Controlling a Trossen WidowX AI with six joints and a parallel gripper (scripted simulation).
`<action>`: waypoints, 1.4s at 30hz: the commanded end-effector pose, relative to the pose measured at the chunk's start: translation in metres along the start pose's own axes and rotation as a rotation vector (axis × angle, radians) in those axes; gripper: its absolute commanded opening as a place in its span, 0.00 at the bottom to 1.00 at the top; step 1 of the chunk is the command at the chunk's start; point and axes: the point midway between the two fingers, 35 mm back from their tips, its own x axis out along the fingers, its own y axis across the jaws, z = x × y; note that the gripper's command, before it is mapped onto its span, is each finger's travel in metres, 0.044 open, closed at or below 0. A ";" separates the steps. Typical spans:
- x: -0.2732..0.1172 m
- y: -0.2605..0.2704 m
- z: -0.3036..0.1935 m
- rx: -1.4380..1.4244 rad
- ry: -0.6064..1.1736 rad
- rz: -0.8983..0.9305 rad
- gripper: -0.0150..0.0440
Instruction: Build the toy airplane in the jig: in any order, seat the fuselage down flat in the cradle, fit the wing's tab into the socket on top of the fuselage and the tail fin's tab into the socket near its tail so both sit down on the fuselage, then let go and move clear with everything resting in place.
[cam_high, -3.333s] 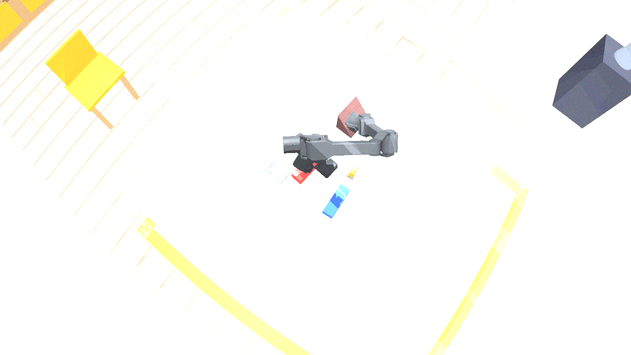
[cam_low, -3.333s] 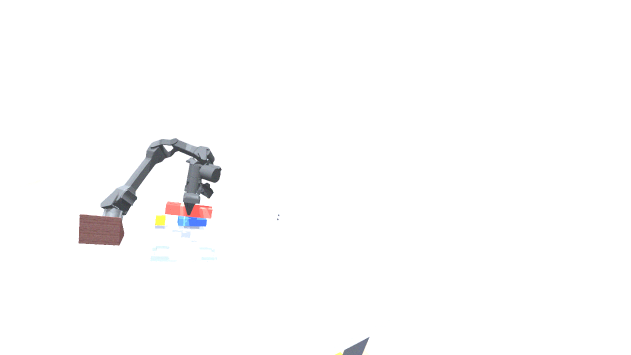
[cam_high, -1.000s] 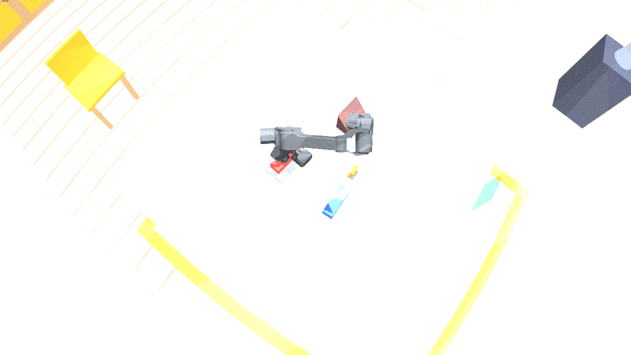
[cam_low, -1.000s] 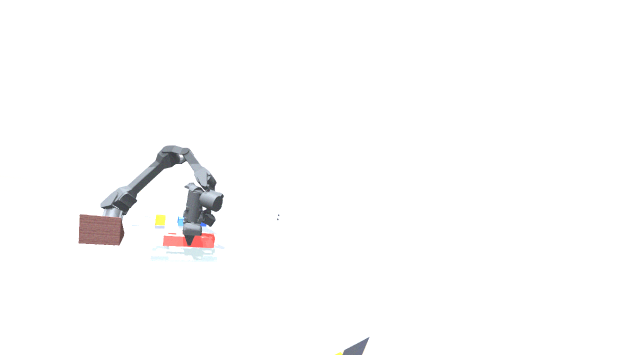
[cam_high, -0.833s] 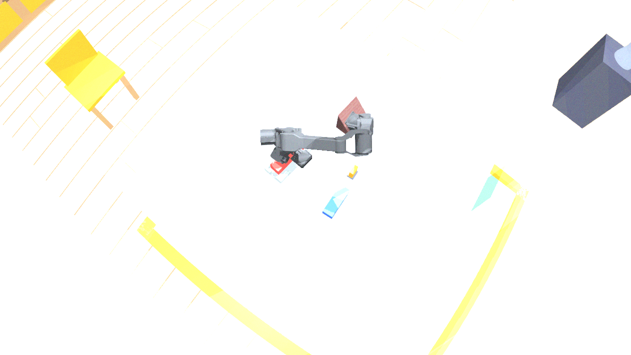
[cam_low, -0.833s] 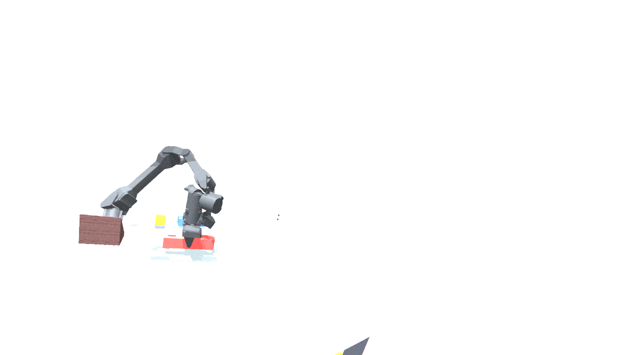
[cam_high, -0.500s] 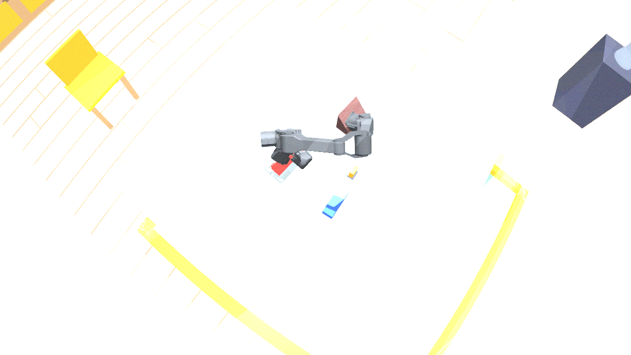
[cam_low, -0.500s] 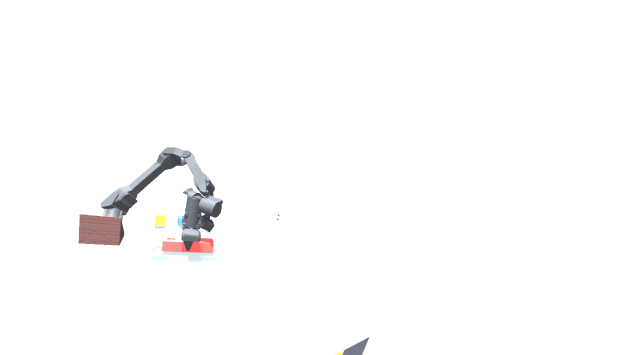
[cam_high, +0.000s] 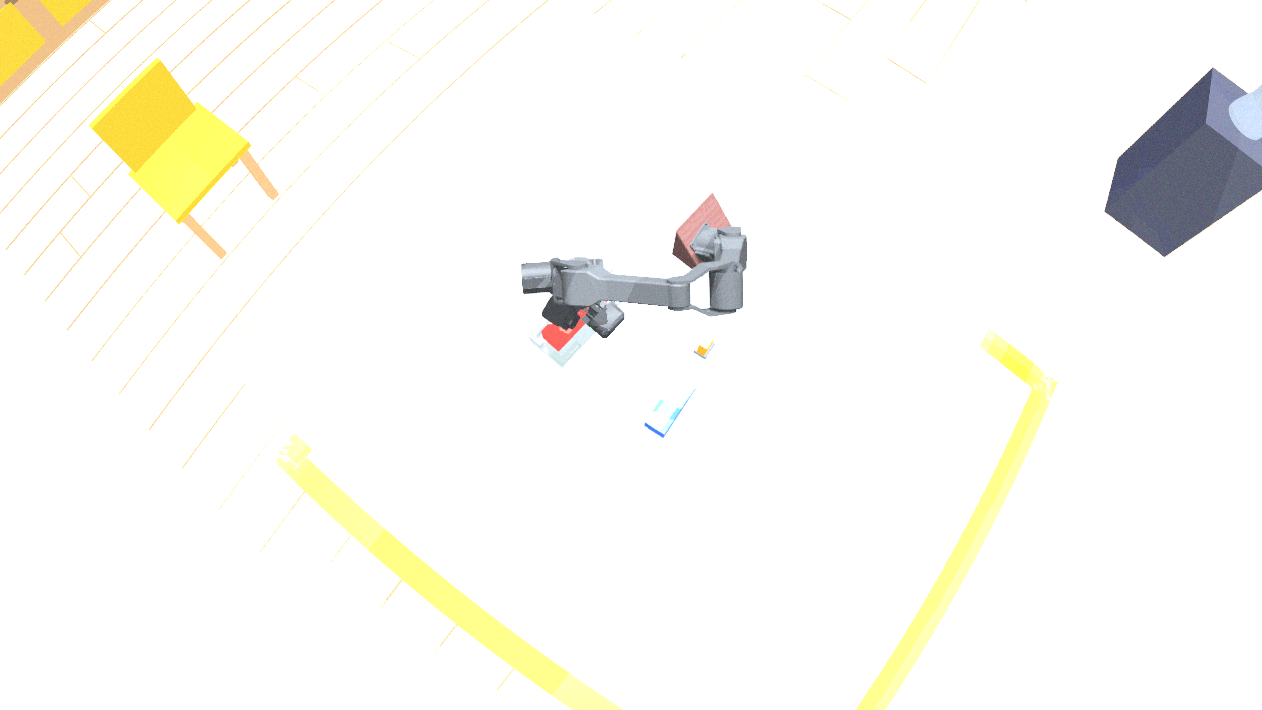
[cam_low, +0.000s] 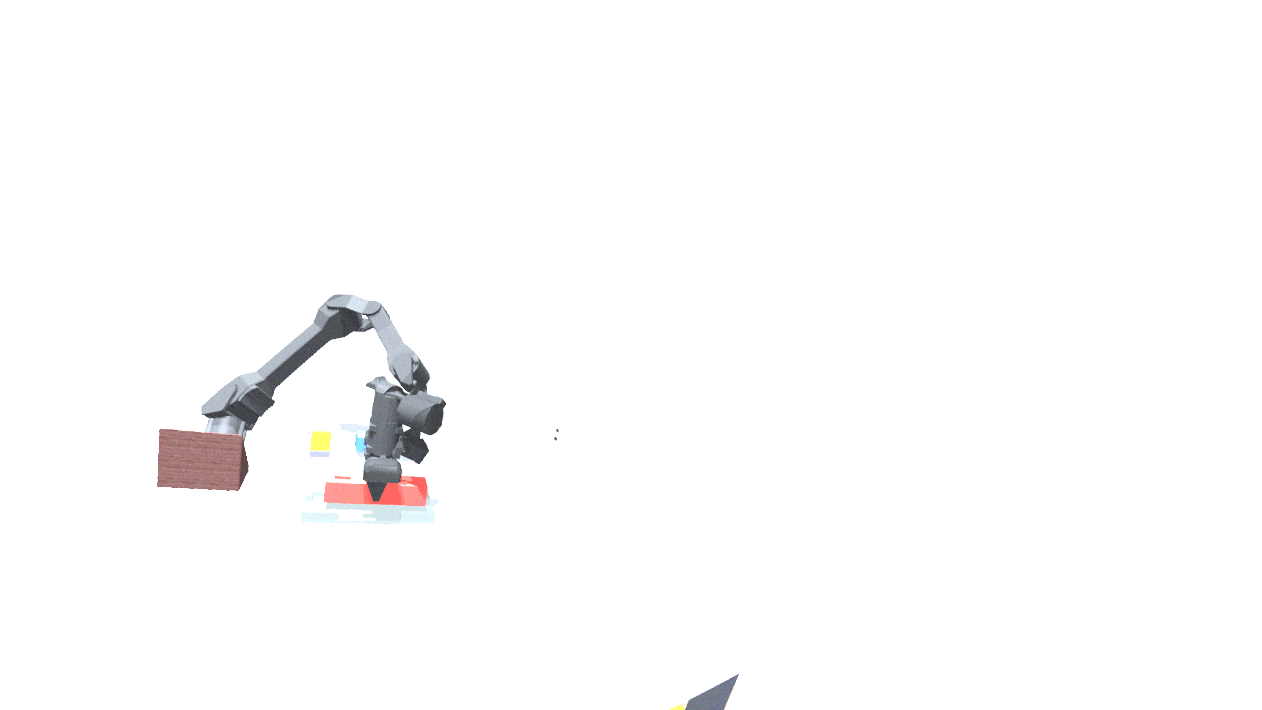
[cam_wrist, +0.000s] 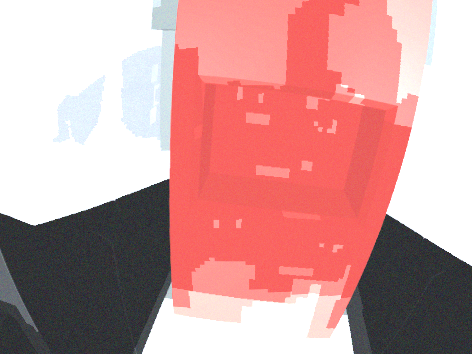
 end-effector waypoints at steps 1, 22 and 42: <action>0.000 0.000 0.000 -0.001 0.000 0.000 0.62; -0.084 -0.003 0.003 0.004 -0.001 -0.004 1.00; -0.110 0.008 0.010 -0.135 -0.002 -0.007 1.00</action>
